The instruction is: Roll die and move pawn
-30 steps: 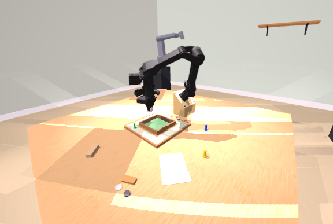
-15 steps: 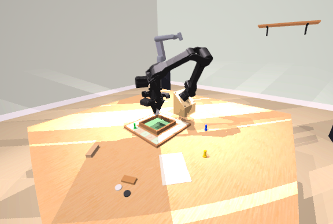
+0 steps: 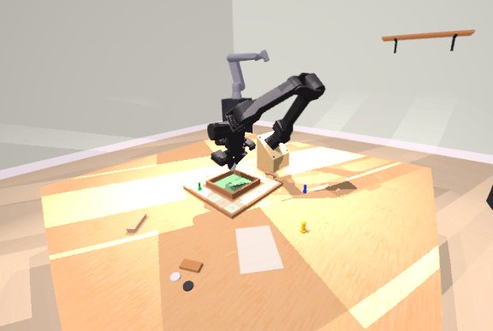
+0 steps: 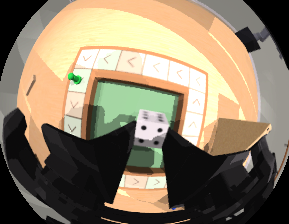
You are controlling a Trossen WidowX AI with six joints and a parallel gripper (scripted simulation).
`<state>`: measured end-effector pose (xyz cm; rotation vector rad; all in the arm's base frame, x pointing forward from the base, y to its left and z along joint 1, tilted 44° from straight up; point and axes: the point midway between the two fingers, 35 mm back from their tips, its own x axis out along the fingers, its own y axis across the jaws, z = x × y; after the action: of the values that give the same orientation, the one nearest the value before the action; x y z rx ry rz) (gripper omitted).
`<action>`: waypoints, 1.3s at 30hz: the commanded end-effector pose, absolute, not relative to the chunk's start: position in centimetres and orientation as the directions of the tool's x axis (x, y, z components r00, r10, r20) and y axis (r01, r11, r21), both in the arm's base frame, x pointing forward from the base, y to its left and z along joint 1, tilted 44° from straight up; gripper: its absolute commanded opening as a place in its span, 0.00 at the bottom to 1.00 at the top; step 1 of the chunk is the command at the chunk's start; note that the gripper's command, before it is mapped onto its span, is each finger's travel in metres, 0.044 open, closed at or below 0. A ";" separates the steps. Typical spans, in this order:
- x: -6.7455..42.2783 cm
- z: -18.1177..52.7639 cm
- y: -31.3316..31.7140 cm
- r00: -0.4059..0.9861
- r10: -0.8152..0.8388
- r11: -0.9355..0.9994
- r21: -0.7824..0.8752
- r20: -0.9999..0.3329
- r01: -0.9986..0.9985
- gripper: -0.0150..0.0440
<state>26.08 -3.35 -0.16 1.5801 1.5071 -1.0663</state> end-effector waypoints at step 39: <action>26.9 4.5 -3.6 0.033 -0.081 -0.139 0.044 -0.996 0.989 0.25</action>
<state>26.91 -3.58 4.49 1.2708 1.0524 -1.3189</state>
